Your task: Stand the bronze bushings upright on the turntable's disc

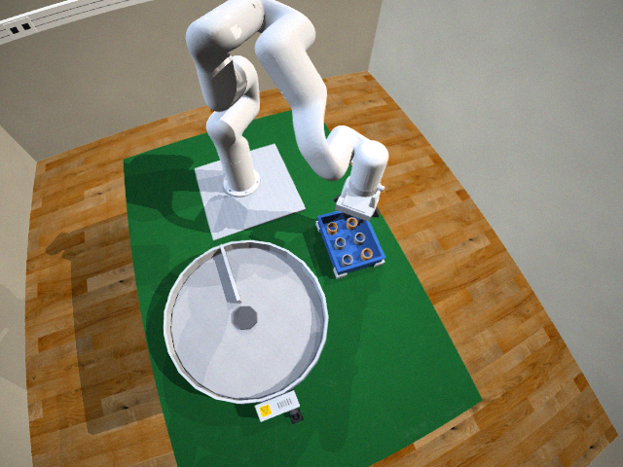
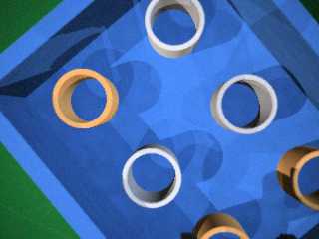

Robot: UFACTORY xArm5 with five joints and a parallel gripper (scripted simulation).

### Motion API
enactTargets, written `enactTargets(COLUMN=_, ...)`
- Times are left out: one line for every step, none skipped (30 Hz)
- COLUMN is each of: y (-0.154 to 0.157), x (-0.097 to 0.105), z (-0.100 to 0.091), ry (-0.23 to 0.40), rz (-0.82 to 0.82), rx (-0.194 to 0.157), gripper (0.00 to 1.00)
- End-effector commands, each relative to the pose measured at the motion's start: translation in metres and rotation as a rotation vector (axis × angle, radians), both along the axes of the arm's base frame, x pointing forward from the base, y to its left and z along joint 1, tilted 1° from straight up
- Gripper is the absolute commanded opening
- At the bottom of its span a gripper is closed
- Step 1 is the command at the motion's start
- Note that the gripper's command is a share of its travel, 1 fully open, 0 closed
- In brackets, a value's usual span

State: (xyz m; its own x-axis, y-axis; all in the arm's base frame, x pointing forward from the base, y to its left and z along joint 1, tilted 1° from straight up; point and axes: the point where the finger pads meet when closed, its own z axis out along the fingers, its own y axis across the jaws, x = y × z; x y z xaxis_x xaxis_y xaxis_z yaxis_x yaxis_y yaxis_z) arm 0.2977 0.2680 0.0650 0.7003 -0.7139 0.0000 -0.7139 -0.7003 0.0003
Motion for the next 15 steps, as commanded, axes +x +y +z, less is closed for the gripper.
enactTargets(y=0.001, x=0.001, z=-0.002, ry=-0.002, rz=0.0, rx=0.002, gripper=0.41)
enactTargets(y=0.001, x=0.001, z=-0.003, ry=-0.002, rz=0.0, rx=0.002, gripper=0.41)
enactTargets(y=0.001, x=0.001, z=-0.005, ry=-0.002, rz=0.0, rx=0.002, gripper=0.41)
enactTargets(y=0.001, x=0.001, z=-0.007, ry=-0.002, rz=0.0, rx=0.002, gripper=0.41)
enactTargets(y=0.001, x=0.001, z=-0.008, ry=-0.002, rz=0.0, rx=0.002, gripper=0.41)
enactTargets(y=0.001, x=0.001, z=-0.01, ry=-0.002, rz=0.0, rx=0.002, gripper=0.41)
enactTargets(y=0.001, x=0.001, z=-0.012, ry=-0.002, rz=0.0, rx=0.002, gripper=0.41)
enactTargets(y=0.001, x=0.001, z=-0.013, ry=-0.002, rz=0.0, rx=0.002, gripper=0.41)
enactTargets(y=0.001, x=0.001, z=-0.015, ry=-0.002, rz=0.0, rx=0.002, gripper=0.41)
enactTargets(y=0.001, x=0.001, z=-0.016, ry=-0.002, rz=0.0, rx=0.002, gripper=0.41)
enactTargets(y=0.001, x=0.001, z=-0.017, ry=-0.002, rz=0.0, rx=0.002, gripper=0.41)
enactTargets(y=0.001, x=0.001, z=-0.017, ry=-0.002, rz=0.0, rx=0.002, gripper=0.41)
enactTargets(y=0.001, x=0.001, z=-0.018, ry=-0.002, rz=0.0, rx=0.002, gripper=0.41)
enactTargets(y=0.001, x=0.001, z=-0.018, ry=-0.002, rz=0.0, rx=0.002, gripper=0.41)
enactTargets(y=0.001, x=0.001, z=-0.018, ry=-0.002, rz=0.0, rx=0.002, gripper=0.41)
